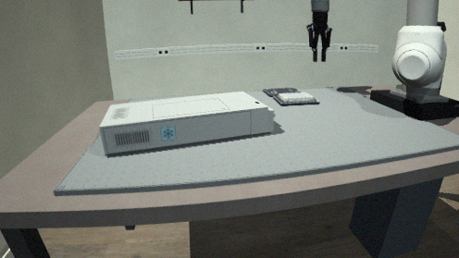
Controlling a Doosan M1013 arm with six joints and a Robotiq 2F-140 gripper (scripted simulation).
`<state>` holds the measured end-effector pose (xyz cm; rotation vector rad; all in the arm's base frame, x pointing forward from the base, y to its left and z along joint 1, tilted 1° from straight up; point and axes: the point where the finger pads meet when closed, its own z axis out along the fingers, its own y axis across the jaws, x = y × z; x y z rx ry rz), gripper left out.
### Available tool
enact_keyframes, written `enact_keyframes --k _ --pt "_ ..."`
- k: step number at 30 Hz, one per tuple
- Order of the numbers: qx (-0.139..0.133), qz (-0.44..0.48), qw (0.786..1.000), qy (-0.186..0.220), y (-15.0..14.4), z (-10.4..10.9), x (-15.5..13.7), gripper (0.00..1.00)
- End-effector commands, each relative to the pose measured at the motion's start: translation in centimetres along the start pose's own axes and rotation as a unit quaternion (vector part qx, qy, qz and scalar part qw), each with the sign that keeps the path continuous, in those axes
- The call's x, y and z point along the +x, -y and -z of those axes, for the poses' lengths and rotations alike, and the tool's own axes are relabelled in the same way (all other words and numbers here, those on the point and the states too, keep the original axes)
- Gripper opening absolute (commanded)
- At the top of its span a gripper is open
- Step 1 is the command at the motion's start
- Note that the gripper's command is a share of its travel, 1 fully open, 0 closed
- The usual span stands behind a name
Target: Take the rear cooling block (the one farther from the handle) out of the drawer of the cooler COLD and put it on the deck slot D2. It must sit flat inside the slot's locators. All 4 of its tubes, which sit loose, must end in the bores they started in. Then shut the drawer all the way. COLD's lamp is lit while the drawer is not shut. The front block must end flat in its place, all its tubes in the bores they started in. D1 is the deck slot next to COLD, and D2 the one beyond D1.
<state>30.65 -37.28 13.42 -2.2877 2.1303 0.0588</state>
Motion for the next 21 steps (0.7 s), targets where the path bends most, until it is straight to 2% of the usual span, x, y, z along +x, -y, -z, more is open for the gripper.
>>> enact_keyframes --k 1,8,13,21 --pt "-0.001 0.046 0.999 -0.003 1.2 0.5 -0.8 0.35" --pt "0.000 0.045 0.999 -0.002 2.9 1.0 -1.9 0.35" --pt "-0.002 0.116 0.993 -0.005 4.3 1.3 -3.2 0.35" --pt "-0.002 0.133 0.991 -0.004 6.1 1.8 -4.8 0.35"
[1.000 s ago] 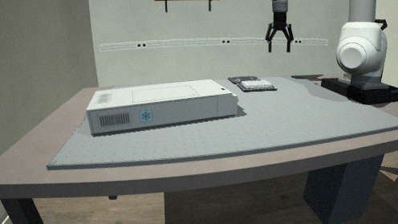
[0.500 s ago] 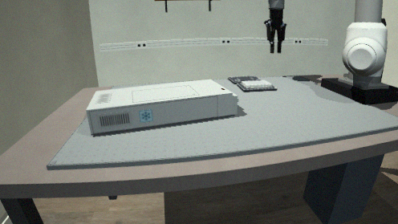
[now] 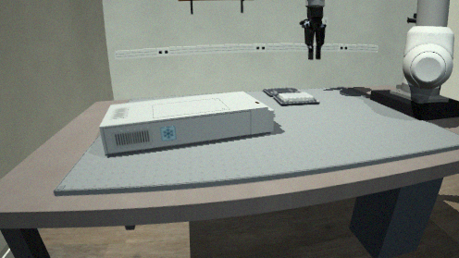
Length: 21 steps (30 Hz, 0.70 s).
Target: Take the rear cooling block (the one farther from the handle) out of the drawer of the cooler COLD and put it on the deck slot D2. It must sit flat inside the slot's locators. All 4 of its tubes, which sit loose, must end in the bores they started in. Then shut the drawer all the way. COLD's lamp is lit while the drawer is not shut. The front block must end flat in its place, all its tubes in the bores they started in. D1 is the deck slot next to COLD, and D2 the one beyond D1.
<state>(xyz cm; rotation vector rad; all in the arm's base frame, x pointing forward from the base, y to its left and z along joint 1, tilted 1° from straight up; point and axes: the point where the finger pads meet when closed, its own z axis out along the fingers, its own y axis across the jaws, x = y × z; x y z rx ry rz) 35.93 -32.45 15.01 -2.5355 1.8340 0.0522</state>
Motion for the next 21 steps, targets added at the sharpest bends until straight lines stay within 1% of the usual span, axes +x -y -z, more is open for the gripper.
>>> enact_keyframes --k 1,4,9,14,17,21 --pt "-0.001 0.023 1.000 -0.001 0.8 0.2 -0.4 0.35" --pt "-0.002 0.064 0.998 -0.003 1.8 0.7 -1.0 0.35" --pt "-0.001 0.062 0.998 -0.002 3.6 1.1 -2.1 0.35" --pt "-0.003 0.134 0.991 -0.005 5.0 1.5 -3.2 0.35" --pt "-0.003 0.138 0.990 -0.005 5.4 1.6 -3.5 0.35" --pt "-0.002 0.133 0.991 -0.004 6.7 1.9 -4.4 0.35"
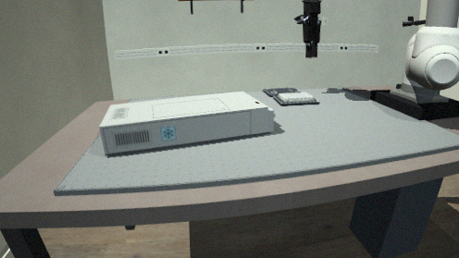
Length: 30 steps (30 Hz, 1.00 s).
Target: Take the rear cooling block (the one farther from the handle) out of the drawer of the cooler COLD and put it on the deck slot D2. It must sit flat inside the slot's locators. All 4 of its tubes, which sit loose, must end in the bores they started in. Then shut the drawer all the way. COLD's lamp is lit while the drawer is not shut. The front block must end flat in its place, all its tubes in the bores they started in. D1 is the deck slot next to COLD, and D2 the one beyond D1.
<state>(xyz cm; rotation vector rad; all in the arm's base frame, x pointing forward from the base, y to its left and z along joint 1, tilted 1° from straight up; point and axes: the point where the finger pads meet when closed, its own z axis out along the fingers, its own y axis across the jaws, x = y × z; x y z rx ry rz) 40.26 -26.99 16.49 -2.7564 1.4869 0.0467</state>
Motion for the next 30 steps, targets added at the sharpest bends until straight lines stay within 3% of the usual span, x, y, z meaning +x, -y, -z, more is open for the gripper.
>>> enact_keyframes --k 1,5,22,30 --pt "0.000 0.020 1.000 -0.002 1.3 0.6 -0.5 0.35" --pt "-0.002 0.073 0.997 -0.003 2.7 0.9 -1.2 0.35" --pt "-0.002 0.142 0.990 -0.005 7.8 2.1 -4.1 0.35" --pt "-0.004 0.216 0.976 -0.006 9.7 2.6 -5.5 0.35"
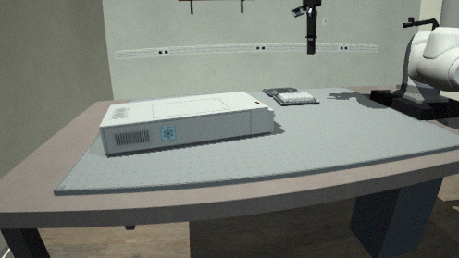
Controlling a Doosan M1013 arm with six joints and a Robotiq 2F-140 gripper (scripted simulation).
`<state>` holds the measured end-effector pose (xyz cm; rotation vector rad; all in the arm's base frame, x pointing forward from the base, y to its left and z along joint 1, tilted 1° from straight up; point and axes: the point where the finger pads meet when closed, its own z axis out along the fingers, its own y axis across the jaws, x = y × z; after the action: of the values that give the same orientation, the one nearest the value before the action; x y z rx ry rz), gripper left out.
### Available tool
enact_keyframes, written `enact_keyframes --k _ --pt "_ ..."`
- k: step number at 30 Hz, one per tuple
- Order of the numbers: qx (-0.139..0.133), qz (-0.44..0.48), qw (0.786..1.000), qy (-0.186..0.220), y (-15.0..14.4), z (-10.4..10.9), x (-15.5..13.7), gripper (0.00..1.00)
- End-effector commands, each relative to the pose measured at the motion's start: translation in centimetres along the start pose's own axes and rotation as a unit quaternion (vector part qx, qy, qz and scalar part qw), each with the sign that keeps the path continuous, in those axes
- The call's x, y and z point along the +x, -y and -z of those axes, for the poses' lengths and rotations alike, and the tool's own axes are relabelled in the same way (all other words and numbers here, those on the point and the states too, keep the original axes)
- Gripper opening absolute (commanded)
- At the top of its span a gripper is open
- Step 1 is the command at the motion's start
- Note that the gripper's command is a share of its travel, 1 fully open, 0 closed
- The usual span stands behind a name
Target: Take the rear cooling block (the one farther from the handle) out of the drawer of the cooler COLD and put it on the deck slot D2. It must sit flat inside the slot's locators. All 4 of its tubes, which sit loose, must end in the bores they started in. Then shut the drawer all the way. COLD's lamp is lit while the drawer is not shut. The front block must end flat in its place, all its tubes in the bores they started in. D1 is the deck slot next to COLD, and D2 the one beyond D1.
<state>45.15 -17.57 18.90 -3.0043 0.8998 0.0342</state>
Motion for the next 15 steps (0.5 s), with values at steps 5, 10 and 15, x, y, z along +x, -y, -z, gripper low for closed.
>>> enact_keyframes --k 5,10,15 --pt "-0.001 0.028 1.000 -0.002 2.4 0.8 -0.5 0.35" --pt "-0.002 0.085 0.996 -0.003 4.2 1.2 -1.1 0.35" --pt "-0.002 0.080 0.997 -0.003 6.2 1.6 -1.7 0.35"
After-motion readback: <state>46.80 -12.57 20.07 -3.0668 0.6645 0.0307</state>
